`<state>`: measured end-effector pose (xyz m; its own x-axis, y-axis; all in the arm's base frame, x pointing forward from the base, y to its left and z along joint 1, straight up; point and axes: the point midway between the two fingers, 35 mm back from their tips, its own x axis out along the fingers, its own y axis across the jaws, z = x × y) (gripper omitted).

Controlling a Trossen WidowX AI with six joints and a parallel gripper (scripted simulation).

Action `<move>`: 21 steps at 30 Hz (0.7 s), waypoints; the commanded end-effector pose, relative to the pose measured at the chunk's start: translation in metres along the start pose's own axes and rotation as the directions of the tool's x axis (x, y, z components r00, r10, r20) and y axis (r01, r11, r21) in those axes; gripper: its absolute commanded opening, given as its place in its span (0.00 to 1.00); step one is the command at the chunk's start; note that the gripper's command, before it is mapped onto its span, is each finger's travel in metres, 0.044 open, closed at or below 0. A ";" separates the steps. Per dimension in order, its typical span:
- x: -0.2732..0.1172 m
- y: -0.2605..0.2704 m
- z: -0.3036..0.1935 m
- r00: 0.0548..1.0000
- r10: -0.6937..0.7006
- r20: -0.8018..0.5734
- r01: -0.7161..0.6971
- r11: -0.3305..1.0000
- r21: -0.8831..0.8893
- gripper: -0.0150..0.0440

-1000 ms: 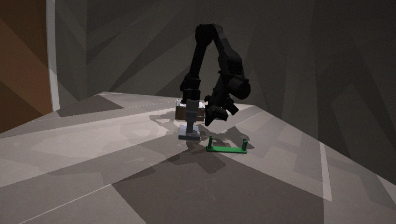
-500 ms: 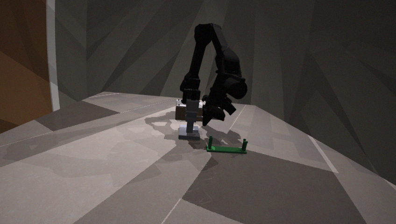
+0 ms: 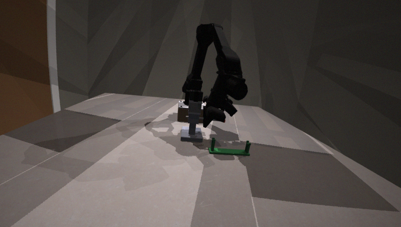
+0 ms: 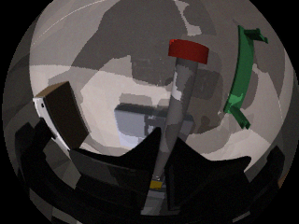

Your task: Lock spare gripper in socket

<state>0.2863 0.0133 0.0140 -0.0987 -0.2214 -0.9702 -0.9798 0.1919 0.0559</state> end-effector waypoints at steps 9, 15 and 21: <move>0.000 0.000 0.000 1.000 0.000 0.000 0.000 1.000 0.000 0.59; -0.009 0.001 0.004 1.000 0.000 0.000 0.000 1.000 0.000 0.59; -0.019 0.003 0.009 1.000 0.006 -0.004 -0.006 1.000 -0.004 0.59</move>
<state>0.2862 0.0219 0.0237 -0.1059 -0.2262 -0.9683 -0.9802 0.1876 0.0634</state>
